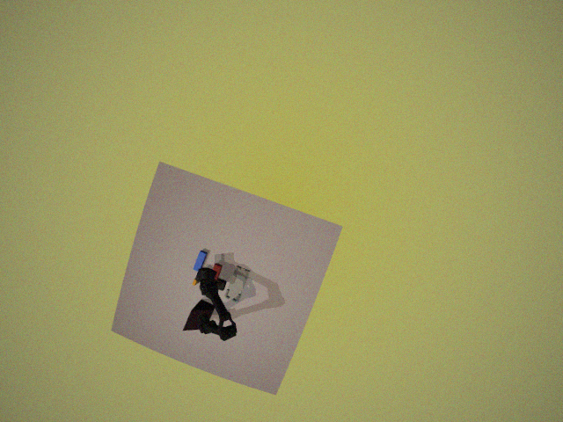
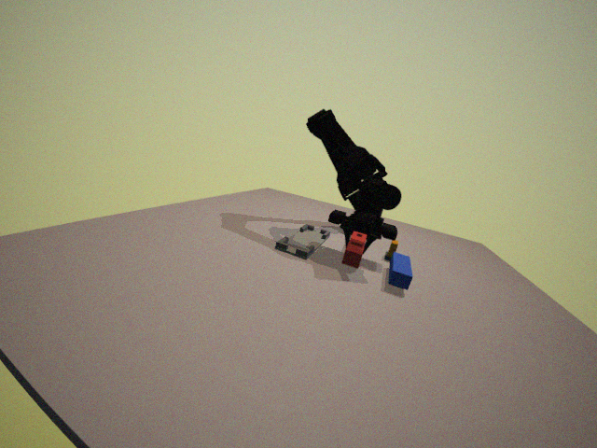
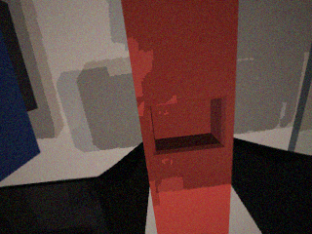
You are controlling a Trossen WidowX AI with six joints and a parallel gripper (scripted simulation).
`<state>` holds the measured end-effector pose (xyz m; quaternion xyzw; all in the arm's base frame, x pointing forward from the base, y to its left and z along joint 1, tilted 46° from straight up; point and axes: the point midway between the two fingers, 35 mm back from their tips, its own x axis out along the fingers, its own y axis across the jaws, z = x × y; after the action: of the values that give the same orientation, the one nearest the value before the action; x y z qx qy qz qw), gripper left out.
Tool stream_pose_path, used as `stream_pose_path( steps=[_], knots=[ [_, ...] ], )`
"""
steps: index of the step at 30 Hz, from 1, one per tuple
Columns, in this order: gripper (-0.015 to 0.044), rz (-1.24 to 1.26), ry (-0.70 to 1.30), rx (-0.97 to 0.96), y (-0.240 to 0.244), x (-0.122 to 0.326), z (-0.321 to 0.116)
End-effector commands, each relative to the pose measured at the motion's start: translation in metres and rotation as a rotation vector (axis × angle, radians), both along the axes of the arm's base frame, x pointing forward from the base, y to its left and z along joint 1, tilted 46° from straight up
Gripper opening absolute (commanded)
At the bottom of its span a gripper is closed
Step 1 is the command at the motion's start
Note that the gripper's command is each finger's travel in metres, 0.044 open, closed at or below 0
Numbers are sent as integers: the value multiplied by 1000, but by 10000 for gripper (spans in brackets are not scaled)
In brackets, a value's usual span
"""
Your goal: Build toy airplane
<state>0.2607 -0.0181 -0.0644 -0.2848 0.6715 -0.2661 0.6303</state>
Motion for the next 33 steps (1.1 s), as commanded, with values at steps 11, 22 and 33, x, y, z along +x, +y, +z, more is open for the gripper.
stream_pose_path(
  steps=[11, 22, 33],
  knots=[
    [0, 3, -19, 19, 36, 10, 29],
    [0, 2, -16, 20, 61, 10, 54],
    [0, -1, -13, 12, 84, 6, 81]
  ],
)
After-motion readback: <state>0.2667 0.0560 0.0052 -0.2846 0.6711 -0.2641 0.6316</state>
